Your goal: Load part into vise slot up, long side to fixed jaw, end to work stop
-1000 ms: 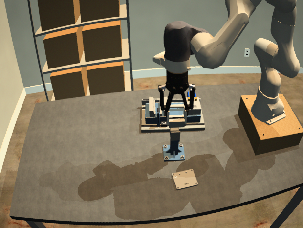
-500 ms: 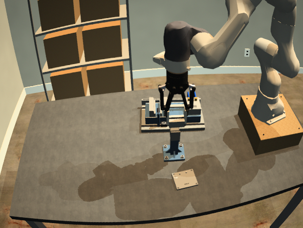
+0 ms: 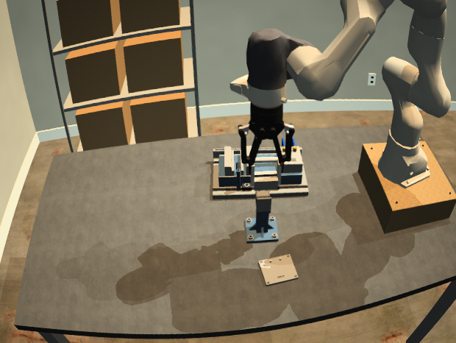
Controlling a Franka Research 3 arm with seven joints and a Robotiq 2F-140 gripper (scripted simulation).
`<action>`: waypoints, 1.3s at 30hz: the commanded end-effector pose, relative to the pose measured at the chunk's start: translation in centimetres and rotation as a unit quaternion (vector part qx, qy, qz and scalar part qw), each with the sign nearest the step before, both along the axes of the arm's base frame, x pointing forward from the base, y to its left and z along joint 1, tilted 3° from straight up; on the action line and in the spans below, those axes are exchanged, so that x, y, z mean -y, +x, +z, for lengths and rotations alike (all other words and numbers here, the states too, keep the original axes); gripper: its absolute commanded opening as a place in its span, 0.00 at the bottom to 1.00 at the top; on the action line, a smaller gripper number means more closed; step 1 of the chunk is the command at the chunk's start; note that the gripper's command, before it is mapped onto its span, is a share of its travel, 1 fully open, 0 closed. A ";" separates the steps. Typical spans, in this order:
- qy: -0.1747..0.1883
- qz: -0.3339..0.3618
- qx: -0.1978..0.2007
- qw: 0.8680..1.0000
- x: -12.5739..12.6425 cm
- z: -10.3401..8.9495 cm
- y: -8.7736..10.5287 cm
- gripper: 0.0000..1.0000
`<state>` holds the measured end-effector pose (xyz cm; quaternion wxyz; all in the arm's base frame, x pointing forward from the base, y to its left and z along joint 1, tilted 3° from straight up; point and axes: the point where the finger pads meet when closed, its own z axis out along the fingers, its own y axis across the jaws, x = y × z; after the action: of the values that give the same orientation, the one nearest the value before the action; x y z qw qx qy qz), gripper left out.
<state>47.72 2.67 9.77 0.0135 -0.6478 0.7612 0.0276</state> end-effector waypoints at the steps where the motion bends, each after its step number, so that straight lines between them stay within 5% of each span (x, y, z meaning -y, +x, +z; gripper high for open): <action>1: -0.001 -0.001 0.000 1.000 0.2 0.6 0.1 0.00; 39: -0.001 -0.001 0.000 1.000 0.5 4.7 0.1 0.00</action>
<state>47.85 2.32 14.18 0.0143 -0.6502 0.7591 0.0275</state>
